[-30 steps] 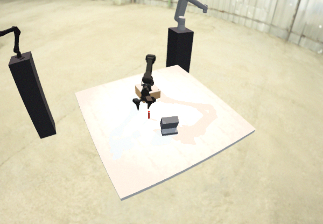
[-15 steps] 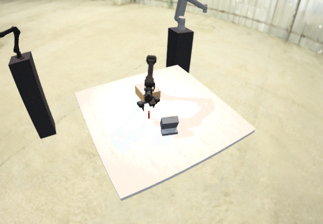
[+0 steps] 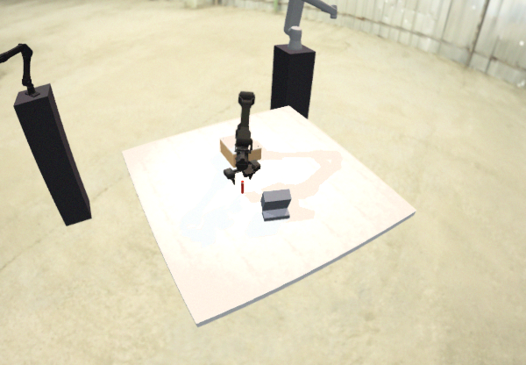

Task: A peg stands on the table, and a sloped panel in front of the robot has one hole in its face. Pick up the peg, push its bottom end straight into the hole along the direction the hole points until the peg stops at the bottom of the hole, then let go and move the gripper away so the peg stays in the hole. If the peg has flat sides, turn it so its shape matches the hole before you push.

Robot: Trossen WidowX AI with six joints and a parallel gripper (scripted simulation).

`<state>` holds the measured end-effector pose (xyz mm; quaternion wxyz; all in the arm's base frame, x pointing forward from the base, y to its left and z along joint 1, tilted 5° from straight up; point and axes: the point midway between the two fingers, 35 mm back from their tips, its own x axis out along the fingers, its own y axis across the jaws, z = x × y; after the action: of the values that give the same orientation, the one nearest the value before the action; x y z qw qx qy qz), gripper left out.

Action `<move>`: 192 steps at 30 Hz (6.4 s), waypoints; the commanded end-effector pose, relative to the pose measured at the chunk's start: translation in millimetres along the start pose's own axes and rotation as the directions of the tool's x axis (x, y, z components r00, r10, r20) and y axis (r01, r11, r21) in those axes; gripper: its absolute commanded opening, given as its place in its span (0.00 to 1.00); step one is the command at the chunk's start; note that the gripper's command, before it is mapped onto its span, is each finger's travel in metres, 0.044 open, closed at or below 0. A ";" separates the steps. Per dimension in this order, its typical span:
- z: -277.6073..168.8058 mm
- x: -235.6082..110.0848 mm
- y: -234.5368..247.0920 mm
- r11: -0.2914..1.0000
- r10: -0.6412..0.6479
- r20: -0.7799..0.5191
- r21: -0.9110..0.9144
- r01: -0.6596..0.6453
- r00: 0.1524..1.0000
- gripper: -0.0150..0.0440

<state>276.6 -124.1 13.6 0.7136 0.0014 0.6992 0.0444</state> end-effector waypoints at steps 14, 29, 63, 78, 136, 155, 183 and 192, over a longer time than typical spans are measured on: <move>0.2 28.4 2.4 1.000 0.006 0.002 0.003 -0.006 1.000 1.00; -0.7 36.7 2.0 1.000 0.001 -0.001 0.000 -0.001 1.000 0.73; -2.6 -42.7 1.6 1.000 0.006 0.002 0.003 -0.006 1.000 0.25; 5.8 -34.8 5.6 0.999 -0.051 0.044 -0.008 0.052 0.998 0.25; 42.0 -11.9 37.2 0.959 -0.270 0.312 0.003 0.283 0.911 0.25; 50.1 -10.1 51.0 0.944 -0.311 0.410 0.029 0.328 0.858 0.25; 56.8 -12.2 73.4 0.929 -0.345 0.552 0.082 0.362 0.759 0.25; 57.4 -14.0 80.9 0.926 -0.349 0.596 0.101 0.364 0.723 0.25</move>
<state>328.6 -43.2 31.4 0.8882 -0.1275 0.4335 -0.0831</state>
